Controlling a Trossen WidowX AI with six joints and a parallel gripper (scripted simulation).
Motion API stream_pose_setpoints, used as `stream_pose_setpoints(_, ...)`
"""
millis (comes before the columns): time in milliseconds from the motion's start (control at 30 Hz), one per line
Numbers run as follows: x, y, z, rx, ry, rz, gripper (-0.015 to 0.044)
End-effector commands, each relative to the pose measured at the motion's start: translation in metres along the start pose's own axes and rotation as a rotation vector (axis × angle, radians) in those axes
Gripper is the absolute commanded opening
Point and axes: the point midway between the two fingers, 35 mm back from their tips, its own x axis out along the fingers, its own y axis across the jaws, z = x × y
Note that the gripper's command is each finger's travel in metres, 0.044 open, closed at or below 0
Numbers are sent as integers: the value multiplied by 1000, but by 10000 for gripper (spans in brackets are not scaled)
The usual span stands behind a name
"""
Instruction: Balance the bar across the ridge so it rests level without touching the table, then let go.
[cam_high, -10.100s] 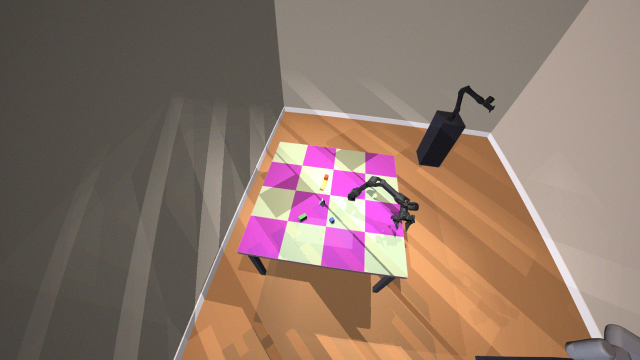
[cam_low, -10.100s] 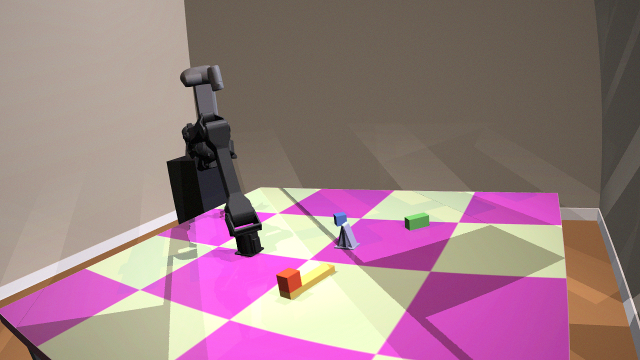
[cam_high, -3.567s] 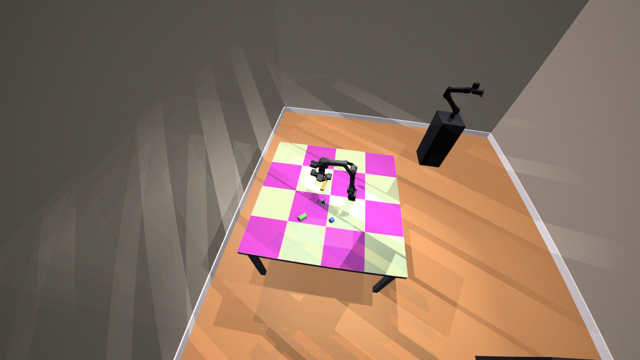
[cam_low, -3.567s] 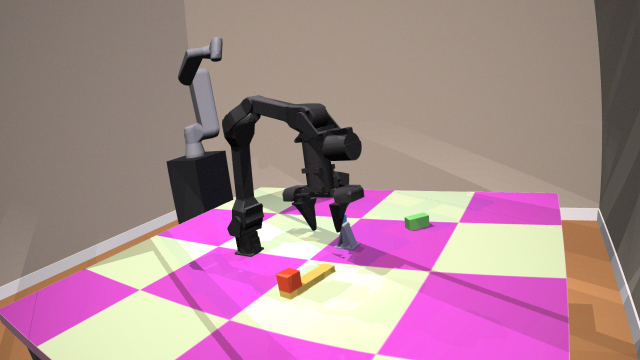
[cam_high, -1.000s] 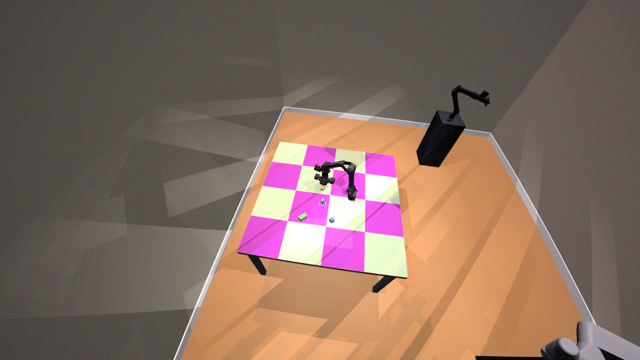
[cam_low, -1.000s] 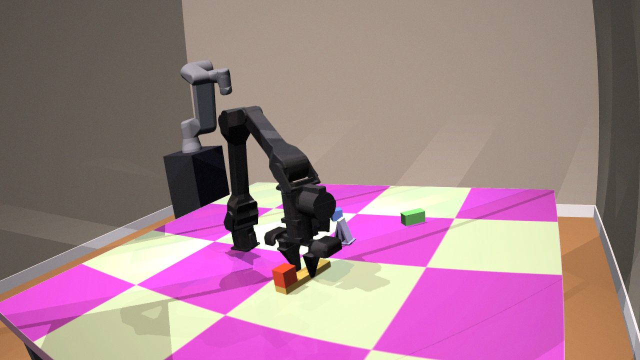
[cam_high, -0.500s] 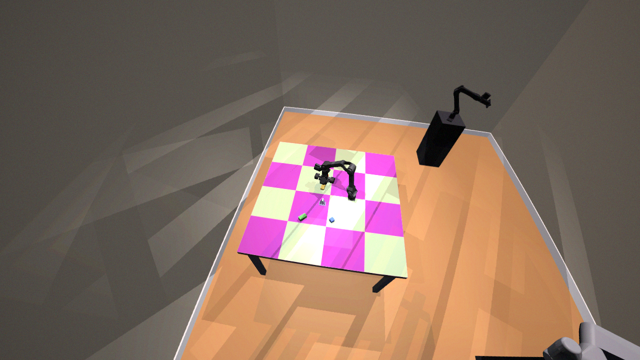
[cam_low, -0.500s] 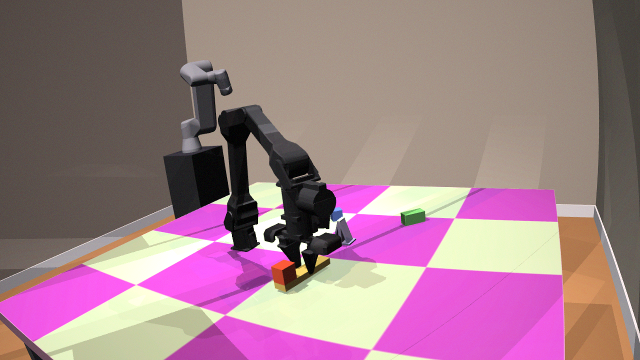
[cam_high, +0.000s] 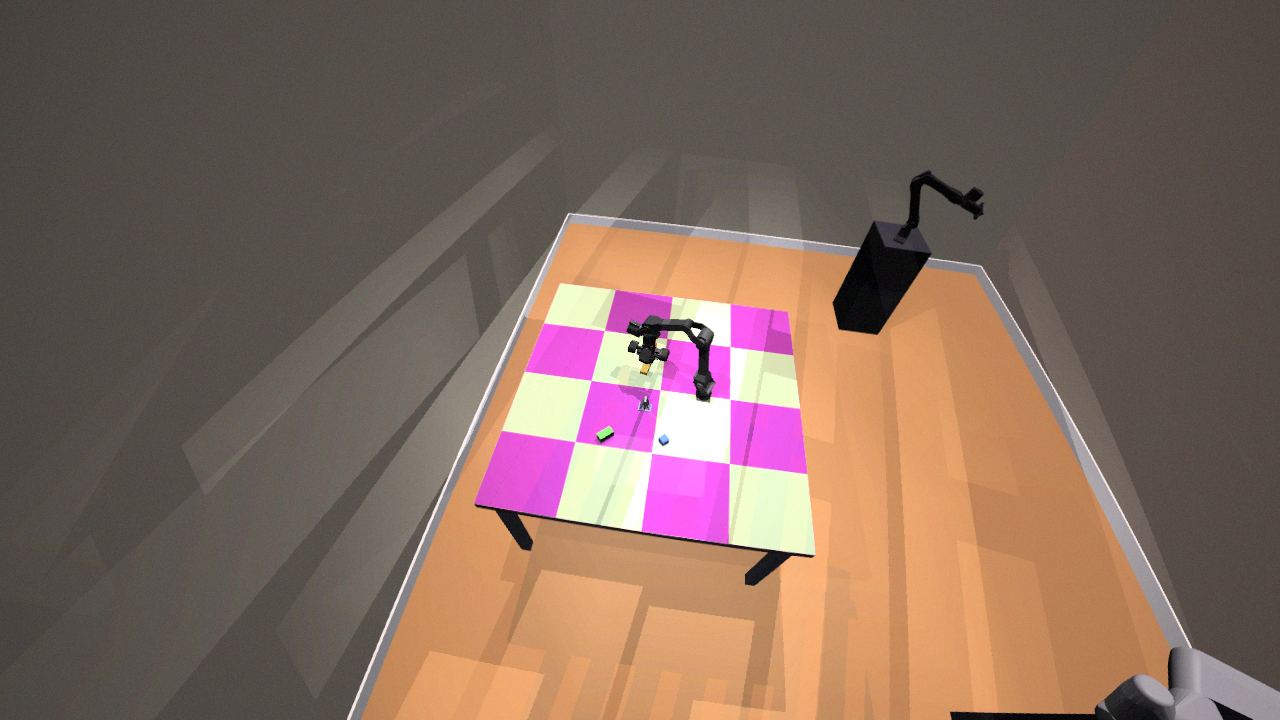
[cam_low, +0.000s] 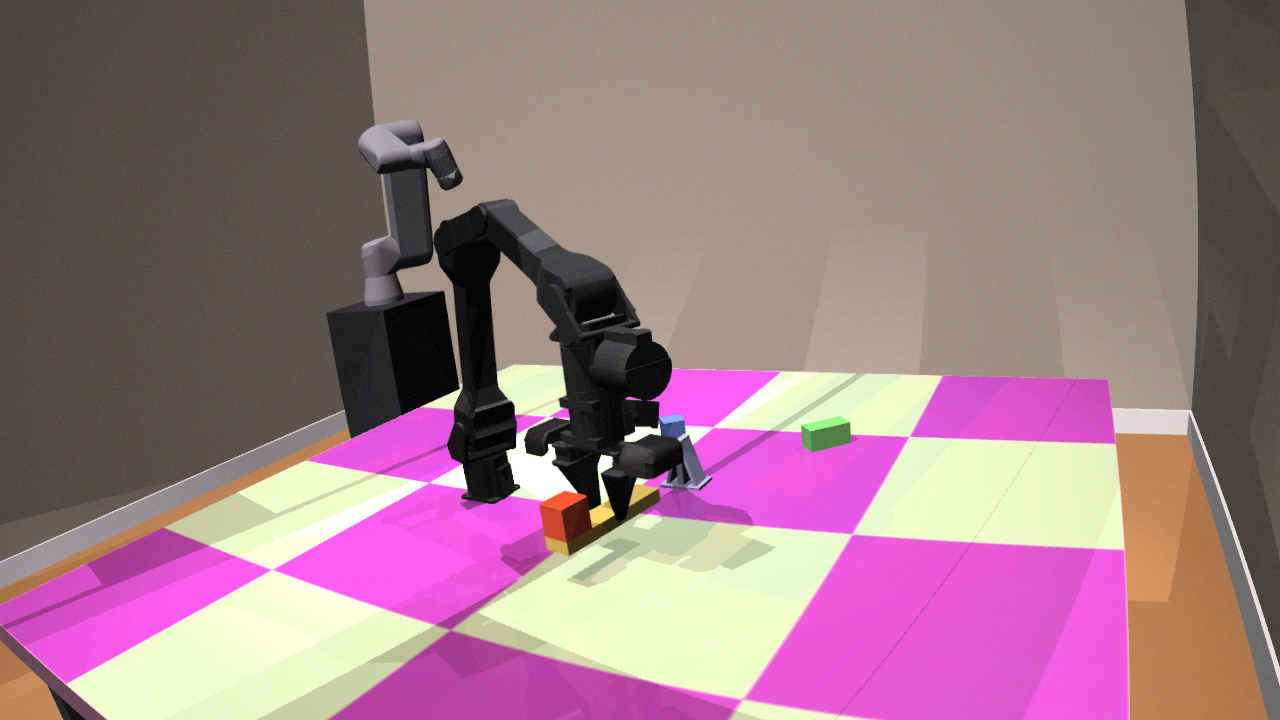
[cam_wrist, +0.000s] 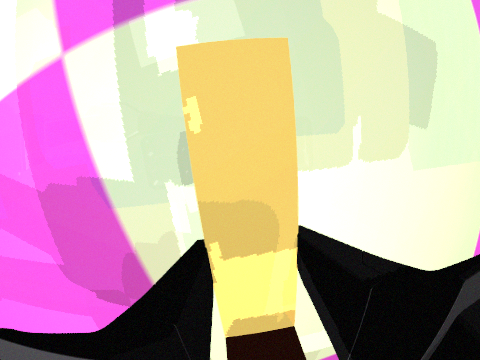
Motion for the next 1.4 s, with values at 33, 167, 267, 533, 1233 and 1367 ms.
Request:
stream_pose_setpoints(33,-17,-1,0,-3,1,-10,0)
stream_pose_setpoints(167,-28,-1,0,-3,0,-10,0)
stream_pose_setpoints(267,-35,0,0,-4,0,-10,0)
stream_pose_setpoints(533,-56,3,1,-5,0,-10,0)
stream_pose_setpoints(1233,-71,-2,50,271,-7,-10,0)
stream_pose_setpoints(1367,-71,-3,66,360,-9,-10,0)
